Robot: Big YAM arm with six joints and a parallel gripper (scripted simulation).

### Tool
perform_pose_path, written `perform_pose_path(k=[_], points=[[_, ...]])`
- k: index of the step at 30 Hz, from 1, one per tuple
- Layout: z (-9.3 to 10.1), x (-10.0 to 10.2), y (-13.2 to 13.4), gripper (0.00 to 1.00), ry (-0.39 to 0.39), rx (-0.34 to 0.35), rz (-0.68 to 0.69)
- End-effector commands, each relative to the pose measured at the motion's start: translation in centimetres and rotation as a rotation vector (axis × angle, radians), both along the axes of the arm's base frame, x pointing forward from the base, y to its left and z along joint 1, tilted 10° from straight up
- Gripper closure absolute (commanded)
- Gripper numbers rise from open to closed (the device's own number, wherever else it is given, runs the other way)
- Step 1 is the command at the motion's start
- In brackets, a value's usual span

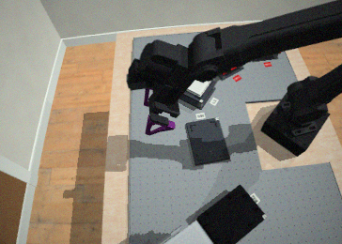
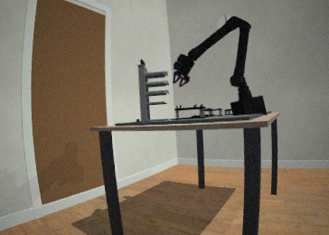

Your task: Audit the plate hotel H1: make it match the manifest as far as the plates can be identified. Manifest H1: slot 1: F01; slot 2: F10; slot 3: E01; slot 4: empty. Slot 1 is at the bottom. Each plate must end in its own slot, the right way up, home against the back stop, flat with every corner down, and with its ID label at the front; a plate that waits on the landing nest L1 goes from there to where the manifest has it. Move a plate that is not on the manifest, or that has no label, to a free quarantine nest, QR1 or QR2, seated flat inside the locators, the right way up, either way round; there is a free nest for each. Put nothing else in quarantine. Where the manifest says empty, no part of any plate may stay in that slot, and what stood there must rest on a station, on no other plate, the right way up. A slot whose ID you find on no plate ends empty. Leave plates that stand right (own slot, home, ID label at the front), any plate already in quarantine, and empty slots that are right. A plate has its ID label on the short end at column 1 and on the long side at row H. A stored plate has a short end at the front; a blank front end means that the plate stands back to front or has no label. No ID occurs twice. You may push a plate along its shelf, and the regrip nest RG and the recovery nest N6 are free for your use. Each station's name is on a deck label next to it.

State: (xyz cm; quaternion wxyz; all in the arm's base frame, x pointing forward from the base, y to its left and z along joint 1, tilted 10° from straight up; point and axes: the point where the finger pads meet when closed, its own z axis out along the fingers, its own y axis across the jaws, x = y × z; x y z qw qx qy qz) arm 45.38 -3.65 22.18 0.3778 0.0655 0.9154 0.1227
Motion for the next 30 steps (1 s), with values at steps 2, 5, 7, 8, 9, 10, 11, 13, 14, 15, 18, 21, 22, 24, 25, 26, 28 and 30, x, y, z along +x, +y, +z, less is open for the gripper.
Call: perform_pose_path(k=[2, 5, 7, 8, 9, 10, 11, 13, 14, 15, 18, 21, 22, 24, 25, 26, 28, 30], points=[[1.7, 0.3, 1.2, 0.00, -0.081, -0.032, 0.046], [1.8, 0.2, 2.2, 0.00, -0.121, -0.041, 0.076], [1.8, 0.2, 2.2, 0.00, -0.147, -0.049, 0.095], [1.8, 0.1, 1.5, 0.00, -0.159, -0.055, 0.090], [1.6, 0.2, 1.1, 0.00, -0.167, -0.058, 0.091], [1.3, 0.2, 1.1, 0.00, -0.175, -0.061, 0.101], [1.4, 0.2, 1.1, 0.00, -0.189, -0.066, 0.110], [1.8, 0.1, 1.1, 0.00, -0.223, -0.076, 0.130], [1.8, 0.1, 1.1, 0.00, -0.236, -0.081, 0.139], [1.8, 0.1, 1.1, 0.00, -0.249, -0.085, 0.149], [1.7, 0.1, 1.1, 0.00, -0.261, -0.089, 0.159], [1.1, 0.2, 1.0, 0.00, -0.286, -0.097, 0.188], [1.0, 0.2, 1.0, 0.00, -0.297, -0.101, 0.198], [0.7, 0.3, 1.0, 0.00, -0.317, -0.107, 0.217], [0.5, 0.3, 1.0, 0.00, -0.326, -0.109, 0.227], [0.4, 0.3, 1.0, 0.00, -0.337, -0.112, 0.237], [0.4, 0.3, 1.0, 0.00, -0.362, -0.120, 0.256], [0.4, 0.3, 1.0, 0.00, -0.388, -0.128, 0.276]])
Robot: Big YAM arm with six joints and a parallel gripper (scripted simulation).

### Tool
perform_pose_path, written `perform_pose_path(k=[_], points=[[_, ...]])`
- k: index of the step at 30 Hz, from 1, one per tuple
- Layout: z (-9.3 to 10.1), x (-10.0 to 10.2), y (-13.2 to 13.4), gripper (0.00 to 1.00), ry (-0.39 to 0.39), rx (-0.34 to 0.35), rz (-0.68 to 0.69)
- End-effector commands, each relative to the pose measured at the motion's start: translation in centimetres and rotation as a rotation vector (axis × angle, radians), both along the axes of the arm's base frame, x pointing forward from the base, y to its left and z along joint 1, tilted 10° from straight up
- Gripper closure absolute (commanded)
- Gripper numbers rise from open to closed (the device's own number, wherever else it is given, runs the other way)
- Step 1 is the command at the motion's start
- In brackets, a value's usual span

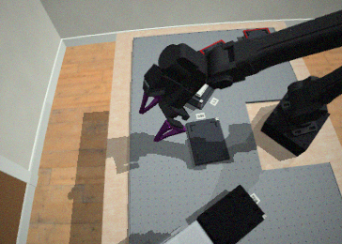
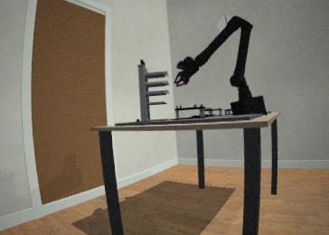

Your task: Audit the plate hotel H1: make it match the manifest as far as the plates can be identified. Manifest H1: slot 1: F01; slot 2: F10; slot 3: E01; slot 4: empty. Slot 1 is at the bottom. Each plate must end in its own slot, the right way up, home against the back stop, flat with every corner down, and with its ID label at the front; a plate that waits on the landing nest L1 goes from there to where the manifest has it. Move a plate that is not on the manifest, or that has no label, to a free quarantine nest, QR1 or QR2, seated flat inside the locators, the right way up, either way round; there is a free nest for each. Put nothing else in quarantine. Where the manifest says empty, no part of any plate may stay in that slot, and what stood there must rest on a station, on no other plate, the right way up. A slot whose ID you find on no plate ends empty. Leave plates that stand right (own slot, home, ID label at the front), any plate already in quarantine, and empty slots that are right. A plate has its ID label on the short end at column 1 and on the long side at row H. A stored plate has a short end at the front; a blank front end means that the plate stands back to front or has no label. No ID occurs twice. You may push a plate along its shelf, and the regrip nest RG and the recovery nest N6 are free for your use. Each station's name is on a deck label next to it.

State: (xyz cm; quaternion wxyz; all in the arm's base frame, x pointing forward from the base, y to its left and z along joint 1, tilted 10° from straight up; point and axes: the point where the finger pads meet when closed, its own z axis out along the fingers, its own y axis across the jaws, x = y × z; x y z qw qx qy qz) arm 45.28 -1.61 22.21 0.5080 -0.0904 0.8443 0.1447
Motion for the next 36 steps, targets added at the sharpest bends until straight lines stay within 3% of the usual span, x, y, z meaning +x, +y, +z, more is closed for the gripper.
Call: perform_pose_path(k=[1, 9, 12, 36], points=[[0.4, 0.4, -1.0, 0.00, -0.071, -0.048, 0.017], [0.4, 0.3, -1.0, 0.00, -0.149, -0.071, 0.074], [1.6, -0.4, 1.0, 0.00, -0.207, -0.086, 0.118], [1.0, -4.3, 7.2, 0.00, -0.166, -0.056, 0.105]])
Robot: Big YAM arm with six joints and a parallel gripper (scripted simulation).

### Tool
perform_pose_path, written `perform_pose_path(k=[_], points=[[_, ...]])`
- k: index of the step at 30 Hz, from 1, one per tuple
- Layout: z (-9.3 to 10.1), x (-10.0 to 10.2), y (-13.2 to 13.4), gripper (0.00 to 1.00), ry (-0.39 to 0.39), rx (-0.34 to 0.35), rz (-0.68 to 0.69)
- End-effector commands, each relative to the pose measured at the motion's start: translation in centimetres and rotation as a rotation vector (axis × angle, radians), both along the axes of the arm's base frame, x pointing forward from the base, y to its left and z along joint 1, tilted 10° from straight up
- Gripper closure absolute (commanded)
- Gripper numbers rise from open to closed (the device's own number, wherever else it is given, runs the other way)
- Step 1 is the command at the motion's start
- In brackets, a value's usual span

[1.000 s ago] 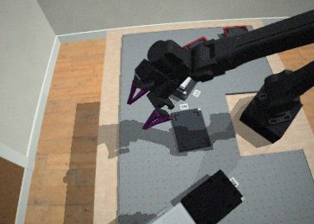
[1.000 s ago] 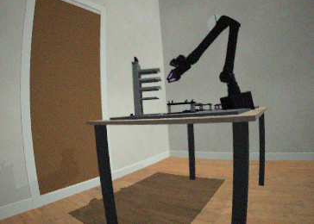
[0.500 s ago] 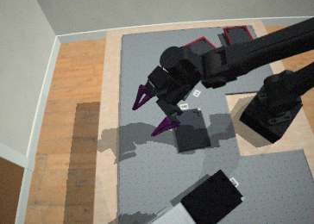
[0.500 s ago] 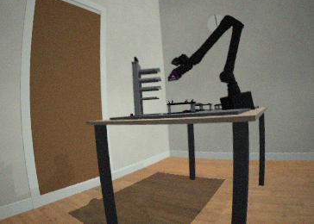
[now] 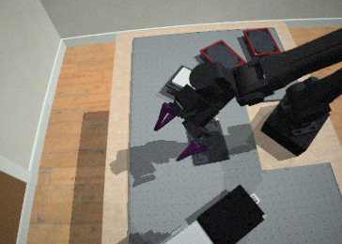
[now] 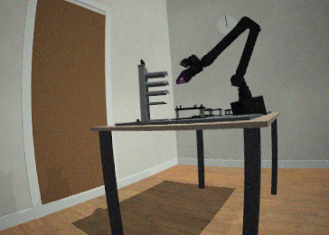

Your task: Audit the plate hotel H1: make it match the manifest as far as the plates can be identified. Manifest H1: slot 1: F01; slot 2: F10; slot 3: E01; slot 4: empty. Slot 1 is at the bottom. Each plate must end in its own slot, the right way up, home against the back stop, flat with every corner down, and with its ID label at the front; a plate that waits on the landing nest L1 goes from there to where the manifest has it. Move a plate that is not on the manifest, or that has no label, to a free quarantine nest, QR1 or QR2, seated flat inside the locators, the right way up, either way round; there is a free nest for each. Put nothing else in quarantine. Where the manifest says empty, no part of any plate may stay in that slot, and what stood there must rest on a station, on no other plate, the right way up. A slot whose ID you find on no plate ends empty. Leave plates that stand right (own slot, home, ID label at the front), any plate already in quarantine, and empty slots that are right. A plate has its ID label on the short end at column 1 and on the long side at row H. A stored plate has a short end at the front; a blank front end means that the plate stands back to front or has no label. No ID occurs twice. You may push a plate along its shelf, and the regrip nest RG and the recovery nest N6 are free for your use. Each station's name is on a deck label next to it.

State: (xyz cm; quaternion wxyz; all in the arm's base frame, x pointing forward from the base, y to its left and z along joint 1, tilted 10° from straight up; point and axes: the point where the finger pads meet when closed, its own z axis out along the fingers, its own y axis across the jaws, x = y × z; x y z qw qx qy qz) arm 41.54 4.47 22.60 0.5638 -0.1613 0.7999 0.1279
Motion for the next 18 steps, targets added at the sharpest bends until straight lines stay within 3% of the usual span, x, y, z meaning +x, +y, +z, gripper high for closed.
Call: perform_pose_path(k=[1, 18], points=[[0.6, -0.8, 1.5, 0.00, -0.002, 0.021, 0.012], [0.7, -3.3, 5.7, 0.00, -0.001, 0.024, 0.012]])
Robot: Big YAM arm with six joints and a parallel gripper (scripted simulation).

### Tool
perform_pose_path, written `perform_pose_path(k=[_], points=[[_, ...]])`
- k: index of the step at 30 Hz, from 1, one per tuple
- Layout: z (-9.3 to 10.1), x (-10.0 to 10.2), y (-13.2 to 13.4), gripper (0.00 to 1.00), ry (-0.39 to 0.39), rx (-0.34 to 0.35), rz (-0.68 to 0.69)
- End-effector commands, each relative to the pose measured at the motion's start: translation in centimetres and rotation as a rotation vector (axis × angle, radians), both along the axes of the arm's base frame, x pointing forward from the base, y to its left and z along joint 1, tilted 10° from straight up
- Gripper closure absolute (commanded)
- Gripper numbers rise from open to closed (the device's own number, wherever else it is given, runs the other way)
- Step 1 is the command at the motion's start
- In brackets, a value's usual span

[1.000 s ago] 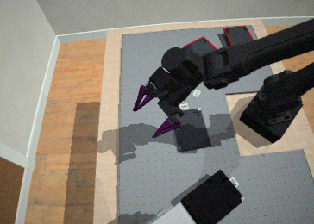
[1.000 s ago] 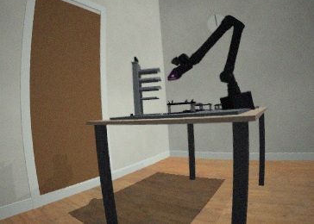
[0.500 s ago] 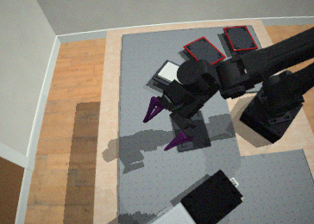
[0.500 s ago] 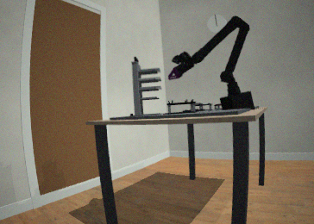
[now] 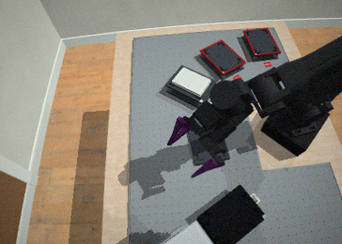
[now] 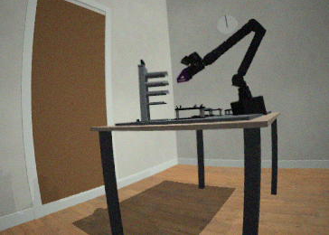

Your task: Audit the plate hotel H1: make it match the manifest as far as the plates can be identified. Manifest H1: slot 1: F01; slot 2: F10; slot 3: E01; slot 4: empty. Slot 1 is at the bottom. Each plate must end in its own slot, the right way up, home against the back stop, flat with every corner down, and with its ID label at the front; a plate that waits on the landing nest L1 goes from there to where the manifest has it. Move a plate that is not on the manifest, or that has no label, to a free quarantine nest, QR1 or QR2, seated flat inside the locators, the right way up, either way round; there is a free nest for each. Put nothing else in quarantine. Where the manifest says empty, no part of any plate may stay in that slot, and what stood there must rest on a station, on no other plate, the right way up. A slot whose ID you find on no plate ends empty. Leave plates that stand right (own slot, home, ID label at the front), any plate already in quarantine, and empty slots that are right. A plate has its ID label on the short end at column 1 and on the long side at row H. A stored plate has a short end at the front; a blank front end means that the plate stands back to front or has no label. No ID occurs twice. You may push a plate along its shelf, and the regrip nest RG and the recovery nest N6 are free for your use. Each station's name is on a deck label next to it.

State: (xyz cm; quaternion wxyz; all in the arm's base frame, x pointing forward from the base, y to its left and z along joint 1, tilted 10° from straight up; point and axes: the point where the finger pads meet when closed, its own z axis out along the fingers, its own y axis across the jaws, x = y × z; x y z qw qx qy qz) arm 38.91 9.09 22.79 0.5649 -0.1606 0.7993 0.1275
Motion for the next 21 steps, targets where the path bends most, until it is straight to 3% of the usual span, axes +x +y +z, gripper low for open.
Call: perform_pose_path(k=[1, 21], points=[[0.5, -0.7, 1.1, 0.00, 0.001, 0.024, 0.014], [0.4, -4.4, 5.2, 0.00, 0.003, 0.027, 0.013]])
